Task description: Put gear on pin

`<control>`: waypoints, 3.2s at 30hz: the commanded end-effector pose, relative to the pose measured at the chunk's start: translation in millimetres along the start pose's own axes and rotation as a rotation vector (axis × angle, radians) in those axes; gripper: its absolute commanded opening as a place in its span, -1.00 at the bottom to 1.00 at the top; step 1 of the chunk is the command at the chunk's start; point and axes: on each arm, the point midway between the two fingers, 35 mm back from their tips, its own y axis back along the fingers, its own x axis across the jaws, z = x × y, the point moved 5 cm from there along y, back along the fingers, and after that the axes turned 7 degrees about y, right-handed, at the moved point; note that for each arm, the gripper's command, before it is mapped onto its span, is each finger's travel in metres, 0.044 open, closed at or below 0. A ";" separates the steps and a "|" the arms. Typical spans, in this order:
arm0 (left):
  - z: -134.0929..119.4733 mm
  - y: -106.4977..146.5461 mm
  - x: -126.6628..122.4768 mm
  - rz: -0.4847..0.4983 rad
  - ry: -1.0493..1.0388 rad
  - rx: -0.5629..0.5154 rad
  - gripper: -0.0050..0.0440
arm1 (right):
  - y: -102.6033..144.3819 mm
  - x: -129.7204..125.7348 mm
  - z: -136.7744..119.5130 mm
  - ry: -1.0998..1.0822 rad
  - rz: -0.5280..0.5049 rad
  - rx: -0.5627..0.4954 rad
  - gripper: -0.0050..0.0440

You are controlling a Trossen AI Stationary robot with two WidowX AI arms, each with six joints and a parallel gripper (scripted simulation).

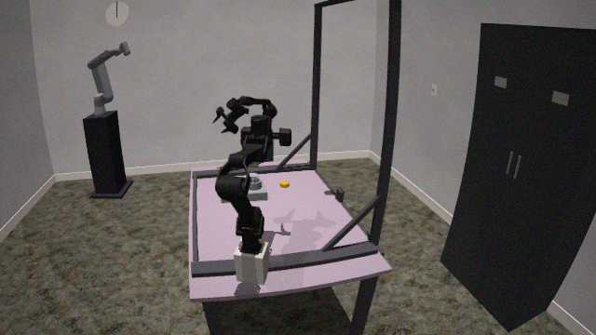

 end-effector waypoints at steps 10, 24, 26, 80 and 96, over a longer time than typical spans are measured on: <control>7.3 1.2 -0.9 -0.002 0.000 -0.020 0.84 | 1.7 -2.4 -0.8 -0.007 -0.007 -0.003 0.84; 3.6 0.6 -0.4 -0.001 0.000 -0.010 0.84 | 0.8 -11.9 31.9 -0.136 -0.046 -0.178 0.84; 3.8 0.6 -0.5 -0.001 0.000 -0.010 0.84 | 2.4 -15.8 41.4 -0.183 -0.058 -0.235 0.84; 15.4 2.7 -1.9 -0.005 0.000 -0.043 0.84 | 164.3 -34.4 197.4 -0.792 0.406 -1.660 0.84; 15.9 2.8 -1.9 -0.005 0.000 -0.044 0.84 | 184.8 -31.0 198.6 -0.798 0.502 -1.773 0.73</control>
